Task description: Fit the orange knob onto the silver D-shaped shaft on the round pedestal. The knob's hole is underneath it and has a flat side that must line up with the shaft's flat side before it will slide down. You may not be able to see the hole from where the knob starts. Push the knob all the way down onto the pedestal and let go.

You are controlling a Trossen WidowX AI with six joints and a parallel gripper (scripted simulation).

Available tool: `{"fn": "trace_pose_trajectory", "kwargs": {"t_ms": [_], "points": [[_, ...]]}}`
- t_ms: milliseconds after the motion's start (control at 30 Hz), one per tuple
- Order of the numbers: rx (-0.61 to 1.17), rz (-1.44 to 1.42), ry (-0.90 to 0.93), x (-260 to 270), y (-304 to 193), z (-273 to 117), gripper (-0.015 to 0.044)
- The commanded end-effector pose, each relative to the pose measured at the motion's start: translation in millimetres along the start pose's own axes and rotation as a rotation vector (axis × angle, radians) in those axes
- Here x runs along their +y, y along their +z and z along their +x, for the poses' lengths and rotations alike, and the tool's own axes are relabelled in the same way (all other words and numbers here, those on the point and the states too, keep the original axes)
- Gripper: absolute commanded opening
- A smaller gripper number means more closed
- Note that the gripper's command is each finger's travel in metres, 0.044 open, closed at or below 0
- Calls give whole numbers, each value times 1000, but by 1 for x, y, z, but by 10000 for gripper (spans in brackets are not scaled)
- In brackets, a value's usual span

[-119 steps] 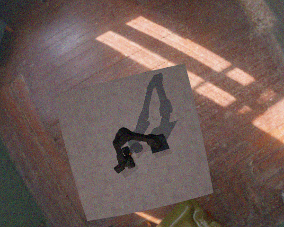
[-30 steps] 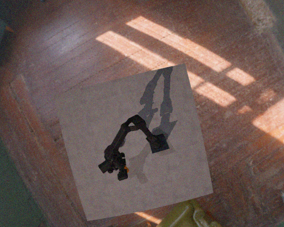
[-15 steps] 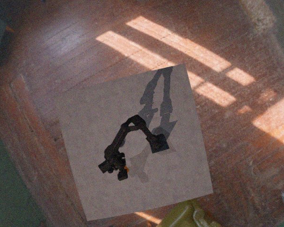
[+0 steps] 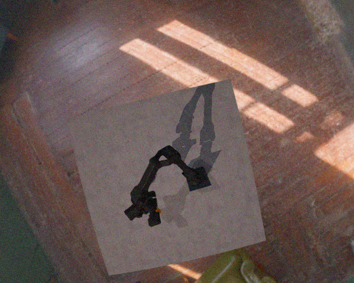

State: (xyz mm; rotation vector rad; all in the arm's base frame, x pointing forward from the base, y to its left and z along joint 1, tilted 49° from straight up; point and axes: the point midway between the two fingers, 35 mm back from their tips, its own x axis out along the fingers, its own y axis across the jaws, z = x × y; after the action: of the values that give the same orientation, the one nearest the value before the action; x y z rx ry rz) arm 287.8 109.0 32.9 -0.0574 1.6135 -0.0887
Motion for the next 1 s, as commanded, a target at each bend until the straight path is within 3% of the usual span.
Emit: {"fn": "trace_pose_trajectory", "kwargs": {"t_ms": [0, 967], "points": [[-4, 0, -80, -2, 0, 6, 0], [-6, 2, -710, -29, 0, 65, 0]]}}
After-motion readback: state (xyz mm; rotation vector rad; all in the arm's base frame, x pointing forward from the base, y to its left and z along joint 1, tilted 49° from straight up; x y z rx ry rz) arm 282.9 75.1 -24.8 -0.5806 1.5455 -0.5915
